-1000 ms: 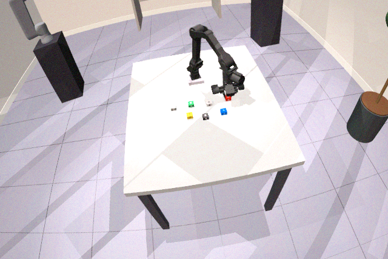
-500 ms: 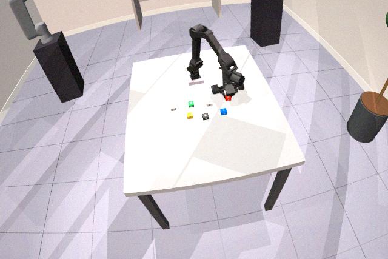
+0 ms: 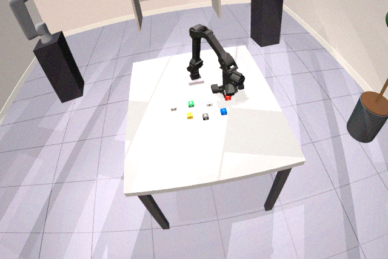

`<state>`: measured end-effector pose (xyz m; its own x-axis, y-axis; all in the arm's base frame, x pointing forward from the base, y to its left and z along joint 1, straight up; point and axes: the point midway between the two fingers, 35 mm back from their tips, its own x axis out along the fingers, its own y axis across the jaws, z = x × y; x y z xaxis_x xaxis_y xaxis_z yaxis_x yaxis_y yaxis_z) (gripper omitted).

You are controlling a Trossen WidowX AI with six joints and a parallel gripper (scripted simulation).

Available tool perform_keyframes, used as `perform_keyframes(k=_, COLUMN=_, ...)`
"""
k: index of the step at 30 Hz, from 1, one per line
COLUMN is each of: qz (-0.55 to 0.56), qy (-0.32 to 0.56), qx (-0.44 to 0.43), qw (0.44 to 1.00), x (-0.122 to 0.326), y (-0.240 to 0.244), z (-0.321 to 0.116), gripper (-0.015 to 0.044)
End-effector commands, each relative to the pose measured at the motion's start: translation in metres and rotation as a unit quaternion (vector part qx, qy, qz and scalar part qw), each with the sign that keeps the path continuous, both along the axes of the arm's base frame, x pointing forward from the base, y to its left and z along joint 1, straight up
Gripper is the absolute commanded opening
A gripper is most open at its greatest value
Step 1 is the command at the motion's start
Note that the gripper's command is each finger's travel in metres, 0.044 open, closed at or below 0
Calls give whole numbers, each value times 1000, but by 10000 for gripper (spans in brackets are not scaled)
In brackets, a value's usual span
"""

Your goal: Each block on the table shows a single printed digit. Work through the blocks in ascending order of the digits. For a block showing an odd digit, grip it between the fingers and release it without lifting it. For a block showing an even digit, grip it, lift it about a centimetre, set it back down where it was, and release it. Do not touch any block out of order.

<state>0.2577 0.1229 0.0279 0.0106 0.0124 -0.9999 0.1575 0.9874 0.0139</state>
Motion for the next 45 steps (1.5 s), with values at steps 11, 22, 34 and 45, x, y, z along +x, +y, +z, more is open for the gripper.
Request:
perform_keyframes(k=11, qz=-3, qy=-7, qx=1, qw=1000, x=2, y=0, z=12, gripper=120)
perform_keyframes(k=22, qz=-3, qy=-7, qx=1, qw=1000, x=2, y=0, z=4, gripper=120)
perform_keyframes(k=34, qz=-3, qy=-7, qx=1, qw=1000, x=2, y=0, z=-3, gripper=120)
perform_keyframes(k=45, qz=-3, qy=-7, qx=1, qw=1000, x=2, y=0, z=-3, gripper=330)
